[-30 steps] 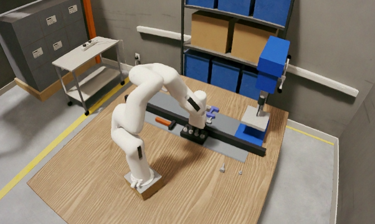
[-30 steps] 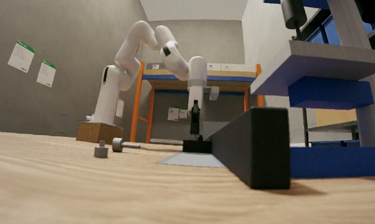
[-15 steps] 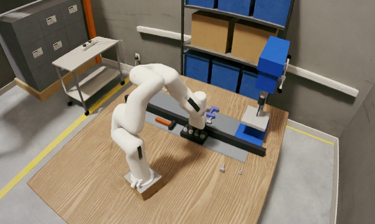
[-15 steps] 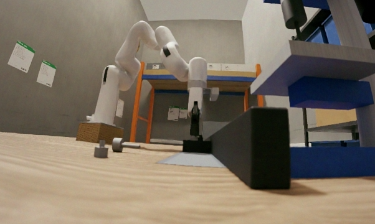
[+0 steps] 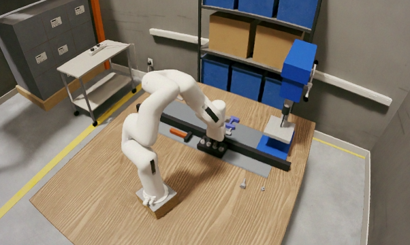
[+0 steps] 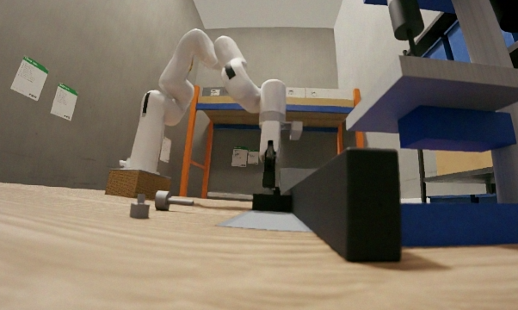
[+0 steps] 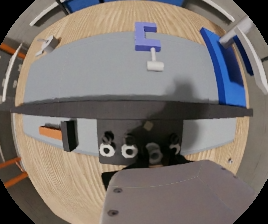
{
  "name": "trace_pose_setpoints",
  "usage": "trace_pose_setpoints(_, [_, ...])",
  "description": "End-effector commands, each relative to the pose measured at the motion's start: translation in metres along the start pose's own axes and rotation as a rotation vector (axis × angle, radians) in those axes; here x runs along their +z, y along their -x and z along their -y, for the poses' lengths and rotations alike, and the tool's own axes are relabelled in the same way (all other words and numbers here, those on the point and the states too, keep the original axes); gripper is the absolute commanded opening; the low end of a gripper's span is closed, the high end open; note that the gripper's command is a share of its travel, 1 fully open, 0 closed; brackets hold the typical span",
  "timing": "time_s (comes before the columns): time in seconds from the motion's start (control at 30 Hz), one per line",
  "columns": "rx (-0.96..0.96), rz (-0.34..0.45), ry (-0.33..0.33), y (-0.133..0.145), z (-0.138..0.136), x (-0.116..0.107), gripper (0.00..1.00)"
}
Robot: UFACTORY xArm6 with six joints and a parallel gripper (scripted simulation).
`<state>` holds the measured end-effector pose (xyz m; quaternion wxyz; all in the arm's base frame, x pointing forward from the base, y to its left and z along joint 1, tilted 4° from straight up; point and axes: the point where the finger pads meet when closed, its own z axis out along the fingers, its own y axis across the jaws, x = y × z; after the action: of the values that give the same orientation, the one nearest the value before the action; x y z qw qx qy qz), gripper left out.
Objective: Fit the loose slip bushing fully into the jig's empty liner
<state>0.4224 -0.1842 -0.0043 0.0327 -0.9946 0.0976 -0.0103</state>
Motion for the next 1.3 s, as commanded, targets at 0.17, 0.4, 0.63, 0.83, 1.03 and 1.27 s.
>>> trace_pose_setpoints(0.17, [0.000,-0.004,0.001,-0.0016,-0.0004,0.0023,0.26])
trace_pose_setpoints(0.4, [0.000,-0.004,0.001,-0.0016,-0.0004,0.0033,0.26])
trace_pose_setpoints(0.63, [0.000,-0.004,0.001,-0.0016,-0.0004,0.0033,0.26])
trace_pose_setpoints(0.83, [0.000,-0.004,0.001,-0.0016,-0.0004,0.0033,0.26])
trace_pose_setpoints(1.03, [0.000,-0.004,0.001,-0.0016,-0.0004,0.0048,0.26])
trace_pose_setpoints(1.27, [0.000,-0.004,0.001,-0.0016,-0.0004,0.0080,0.26])
